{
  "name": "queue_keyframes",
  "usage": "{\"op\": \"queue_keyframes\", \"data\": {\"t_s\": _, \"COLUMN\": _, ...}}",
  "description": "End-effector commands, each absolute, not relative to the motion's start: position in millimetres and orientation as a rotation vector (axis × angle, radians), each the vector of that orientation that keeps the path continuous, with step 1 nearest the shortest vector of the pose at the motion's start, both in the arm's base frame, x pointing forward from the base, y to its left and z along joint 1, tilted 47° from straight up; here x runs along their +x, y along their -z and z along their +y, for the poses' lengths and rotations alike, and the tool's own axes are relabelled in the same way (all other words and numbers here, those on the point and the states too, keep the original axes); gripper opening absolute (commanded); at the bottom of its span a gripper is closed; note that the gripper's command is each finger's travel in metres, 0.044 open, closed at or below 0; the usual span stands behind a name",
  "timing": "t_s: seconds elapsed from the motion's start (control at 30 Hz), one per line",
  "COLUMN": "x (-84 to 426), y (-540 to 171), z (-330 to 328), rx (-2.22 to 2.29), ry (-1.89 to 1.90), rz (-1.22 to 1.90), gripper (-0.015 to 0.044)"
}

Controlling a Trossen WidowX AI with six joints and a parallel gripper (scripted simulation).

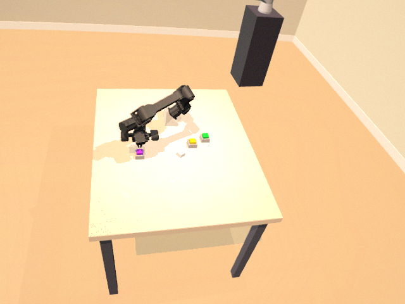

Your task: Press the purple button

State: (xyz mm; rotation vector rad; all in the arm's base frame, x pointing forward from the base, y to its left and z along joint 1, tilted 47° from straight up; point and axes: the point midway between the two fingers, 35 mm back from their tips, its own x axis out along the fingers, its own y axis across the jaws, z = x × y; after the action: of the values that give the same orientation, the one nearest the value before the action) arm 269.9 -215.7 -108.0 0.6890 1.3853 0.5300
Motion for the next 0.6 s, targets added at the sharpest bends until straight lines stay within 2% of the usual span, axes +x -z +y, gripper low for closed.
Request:
{"op": "queue_keyframes", "data": {"t_s": 0.0, "x": 271, "y": 108, "z": -216, "rx": 0.693, "ry": -0.525, "rz": 1.382, "gripper": 0.002}}
{"op": "queue_keyframes", "data": {"t_s": 0.57, "x": 275, "y": 126, "z": -198, "rx": 0.694, "ry": -0.526, "rz": 1.381, "gripper": 0.002}}
